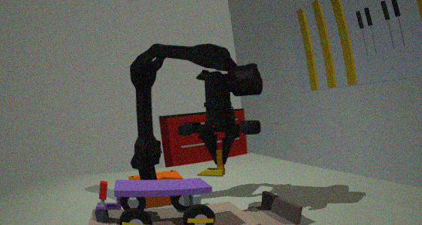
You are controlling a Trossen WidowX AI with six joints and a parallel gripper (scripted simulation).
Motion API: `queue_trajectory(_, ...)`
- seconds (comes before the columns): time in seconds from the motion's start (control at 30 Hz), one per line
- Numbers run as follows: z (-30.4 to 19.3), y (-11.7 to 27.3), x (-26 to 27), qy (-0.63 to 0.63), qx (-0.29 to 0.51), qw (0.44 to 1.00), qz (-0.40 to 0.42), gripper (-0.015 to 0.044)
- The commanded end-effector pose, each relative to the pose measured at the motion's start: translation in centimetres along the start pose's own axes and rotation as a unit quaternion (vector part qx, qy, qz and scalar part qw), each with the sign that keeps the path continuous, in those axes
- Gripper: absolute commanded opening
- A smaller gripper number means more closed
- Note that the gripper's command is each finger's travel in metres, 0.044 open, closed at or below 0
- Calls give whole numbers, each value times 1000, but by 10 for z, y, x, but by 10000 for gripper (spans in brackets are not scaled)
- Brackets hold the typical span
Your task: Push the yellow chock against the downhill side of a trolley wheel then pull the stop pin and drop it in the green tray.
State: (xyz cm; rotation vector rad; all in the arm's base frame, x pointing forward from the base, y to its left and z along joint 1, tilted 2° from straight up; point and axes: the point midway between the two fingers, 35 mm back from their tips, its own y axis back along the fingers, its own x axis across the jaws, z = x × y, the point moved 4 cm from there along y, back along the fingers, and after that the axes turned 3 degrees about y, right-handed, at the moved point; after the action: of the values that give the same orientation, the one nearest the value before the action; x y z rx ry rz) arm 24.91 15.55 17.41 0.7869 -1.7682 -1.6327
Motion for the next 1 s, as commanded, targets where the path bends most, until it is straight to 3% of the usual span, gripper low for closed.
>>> queue_trajectory(0.0,0,-1,-1,63,5,998,6,0)
queue_trajectory(0.5,3,-1,-4,326,12,945,23,0)
queue_trajectory(0.97,-12,-4,-18,339,13,941,23,0)
